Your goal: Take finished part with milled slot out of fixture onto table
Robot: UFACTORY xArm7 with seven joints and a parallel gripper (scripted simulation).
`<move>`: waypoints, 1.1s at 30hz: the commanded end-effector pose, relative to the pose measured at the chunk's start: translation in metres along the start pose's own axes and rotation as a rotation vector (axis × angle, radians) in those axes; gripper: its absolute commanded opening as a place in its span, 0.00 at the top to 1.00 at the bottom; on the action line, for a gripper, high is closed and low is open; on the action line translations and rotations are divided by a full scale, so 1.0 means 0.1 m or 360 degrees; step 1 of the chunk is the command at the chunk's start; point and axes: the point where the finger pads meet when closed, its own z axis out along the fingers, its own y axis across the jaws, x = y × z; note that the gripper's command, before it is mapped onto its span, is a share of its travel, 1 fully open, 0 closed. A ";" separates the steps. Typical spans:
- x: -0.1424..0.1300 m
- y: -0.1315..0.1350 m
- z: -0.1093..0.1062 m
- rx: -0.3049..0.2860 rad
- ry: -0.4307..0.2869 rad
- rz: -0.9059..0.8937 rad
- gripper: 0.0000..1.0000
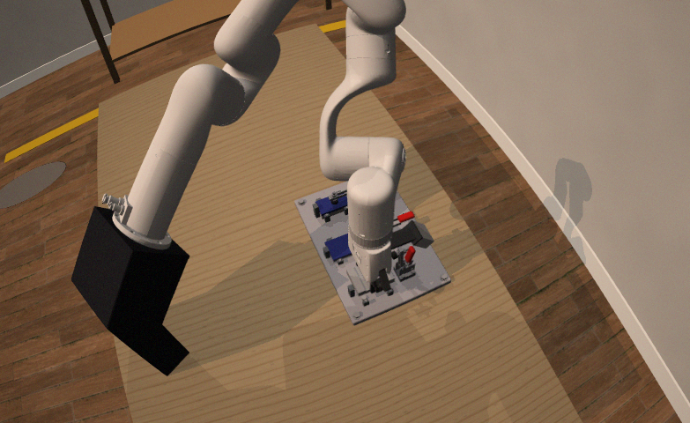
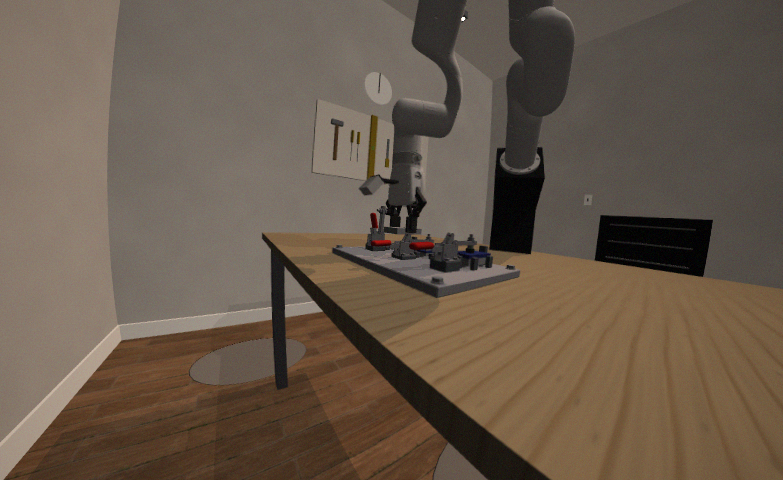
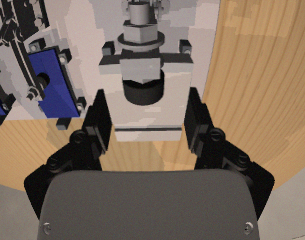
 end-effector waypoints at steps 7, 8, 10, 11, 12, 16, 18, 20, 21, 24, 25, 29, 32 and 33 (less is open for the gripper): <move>0.01 0.01 -0.07 -0.0005 0.0007 -0.0002 1.00; 0.00 0.01 -0.08 -0.0005 0.0007 -0.0002 1.00; 0.00 0.01 -0.08 -0.0005 0.0007 -0.0002 1.00; 0.00 0.01 -0.10 -0.0005 0.0007 -0.0002 1.00; 0.00 0.01 -0.12 -0.0005 0.0007 -0.0002 1.00; -0.02 0.01 -0.20 -0.0005 0.0007 -0.0002 1.00; -0.03 0.01 -0.24 -0.0005 0.0007 -0.0002 1.00; -0.04 0.01 -0.28 -0.0005 0.0007 -0.0002 1.00; -0.05 0.01 -0.29 -0.0005 0.0007 -0.0002 1.00; -0.05 0.01 -0.33 -0.0005 0.0007 -0.0002 1.00; -0.06 0.01 -0.34 -0.0005 0.0007 -0.0002 1.00; -0.06 0.01 -0.35 -0.0005 0.0007 -0.0002 1.00; -0.06 0.01 -0.35 -0.0005 0.0007 -0.0002 1.00; -0.06 0.01 -0.35 -0.0005 0.0007 -0.0002 1.00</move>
